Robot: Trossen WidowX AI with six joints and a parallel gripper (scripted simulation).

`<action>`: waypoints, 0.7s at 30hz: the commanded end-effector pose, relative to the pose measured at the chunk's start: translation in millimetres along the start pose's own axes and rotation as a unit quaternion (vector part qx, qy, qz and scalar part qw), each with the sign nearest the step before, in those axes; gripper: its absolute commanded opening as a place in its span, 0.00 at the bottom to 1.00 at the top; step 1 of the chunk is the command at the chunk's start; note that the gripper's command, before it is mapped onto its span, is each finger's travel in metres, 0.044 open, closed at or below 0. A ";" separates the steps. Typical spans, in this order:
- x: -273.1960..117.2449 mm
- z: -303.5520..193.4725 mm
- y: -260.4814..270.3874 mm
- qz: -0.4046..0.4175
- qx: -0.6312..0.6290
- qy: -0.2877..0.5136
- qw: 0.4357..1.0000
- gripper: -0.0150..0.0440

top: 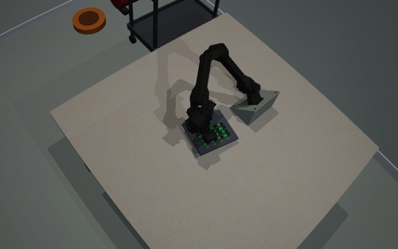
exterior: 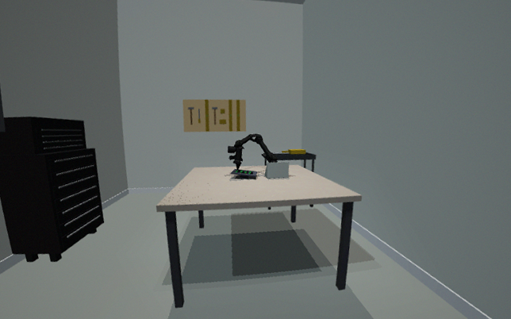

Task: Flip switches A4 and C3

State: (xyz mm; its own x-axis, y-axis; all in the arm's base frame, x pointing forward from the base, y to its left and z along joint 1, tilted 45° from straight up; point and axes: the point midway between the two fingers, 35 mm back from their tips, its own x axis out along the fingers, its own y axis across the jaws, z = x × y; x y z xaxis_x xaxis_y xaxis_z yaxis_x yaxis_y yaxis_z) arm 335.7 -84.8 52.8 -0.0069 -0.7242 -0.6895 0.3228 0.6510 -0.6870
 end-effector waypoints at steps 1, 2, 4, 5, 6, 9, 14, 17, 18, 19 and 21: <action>1.5 -0.4 -0.4 -0.002 -0.002 0.000 1.000 0.25; 1.6 -0.4 -0.4 -0.002 -0.002 0.000 1.000 0.25; 1.9 -0.4 -0.4 -0.002 -0.002 0.000 1.000 0.25; 2.0 -0.4 -0.4 -0.002 -0.002 0.000 1.000 0.25; 2.1 -0.4 -0.4 -0.002 -0.002 0.000 1.000 0.25; 2.5 -0.4 -0.4 -0.002 -0.002 0.000 1.000 0.25; 3.2 -0.4 -0.4 -0.002 -0.002 0.000 1.000 0.25; 3.6 -0.4 -0.4 -0.002 -0.002 0.000 1.000 0.25; 3.7 -0.4 -0.4 -0.002 -0.002 0.000 1.000 0.25; 3.9 -0.4 -0.4 -0.002 -0.002 0.000 1.000 0.25; 4.1 -0.4 -0.4 -0.002 -0.002 0.000 1.000 0.25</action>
State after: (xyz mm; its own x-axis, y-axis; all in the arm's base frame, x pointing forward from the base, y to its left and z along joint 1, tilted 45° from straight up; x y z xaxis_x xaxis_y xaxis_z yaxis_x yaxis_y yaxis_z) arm 336.2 -86.6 51.3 -0.0047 -0.7250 -0.6887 0.3231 0.6507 -0.6872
